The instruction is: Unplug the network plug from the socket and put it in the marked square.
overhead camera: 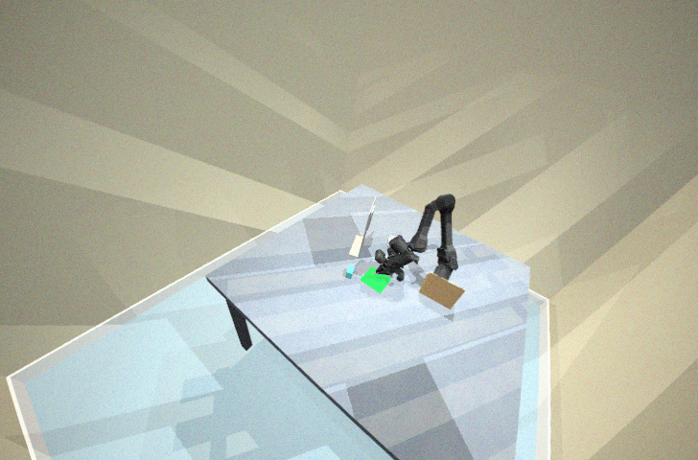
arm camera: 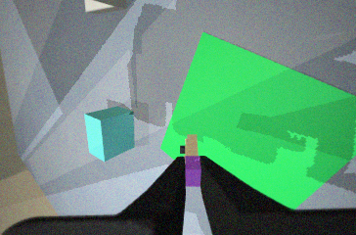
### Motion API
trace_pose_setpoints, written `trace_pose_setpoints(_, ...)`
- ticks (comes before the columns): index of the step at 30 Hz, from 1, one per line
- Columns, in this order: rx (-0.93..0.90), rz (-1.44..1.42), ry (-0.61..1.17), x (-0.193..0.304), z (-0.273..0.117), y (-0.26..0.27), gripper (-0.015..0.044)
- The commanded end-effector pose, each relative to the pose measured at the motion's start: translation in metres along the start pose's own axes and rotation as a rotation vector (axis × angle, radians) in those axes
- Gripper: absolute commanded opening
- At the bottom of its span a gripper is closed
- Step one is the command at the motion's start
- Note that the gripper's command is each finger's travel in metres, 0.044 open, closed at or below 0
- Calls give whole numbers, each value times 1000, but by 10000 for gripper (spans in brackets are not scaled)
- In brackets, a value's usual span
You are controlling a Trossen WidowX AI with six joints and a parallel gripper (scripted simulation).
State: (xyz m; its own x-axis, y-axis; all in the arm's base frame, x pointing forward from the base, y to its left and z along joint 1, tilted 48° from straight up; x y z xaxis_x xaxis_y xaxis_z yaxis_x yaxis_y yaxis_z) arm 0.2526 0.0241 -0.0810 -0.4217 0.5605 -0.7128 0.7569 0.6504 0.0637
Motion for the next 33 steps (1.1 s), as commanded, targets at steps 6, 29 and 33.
trace_pose_setpoints(6, 6, -10, 7, 3, 9, -10, 0)
trace_pose_setpoints(29, 6, -12, 3, 3, 22, -22, 0)
trace_pose_setpoints(33, 7, -12, 3, 2, 23, -23, 0)
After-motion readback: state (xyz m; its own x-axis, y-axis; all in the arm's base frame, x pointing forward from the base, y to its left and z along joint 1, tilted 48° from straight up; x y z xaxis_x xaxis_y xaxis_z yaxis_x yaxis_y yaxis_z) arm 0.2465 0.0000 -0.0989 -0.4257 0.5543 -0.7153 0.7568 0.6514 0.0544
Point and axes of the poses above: the point midway between the two fingers, 35 mm back from their tips, its own z axis out along the fingers, its own y axis across the jaws, x = y × z, the point moved 2 cm from there along -z, back along the fingers, and after that the axes turned 11 degrees about -z, right-handed, at the moved point
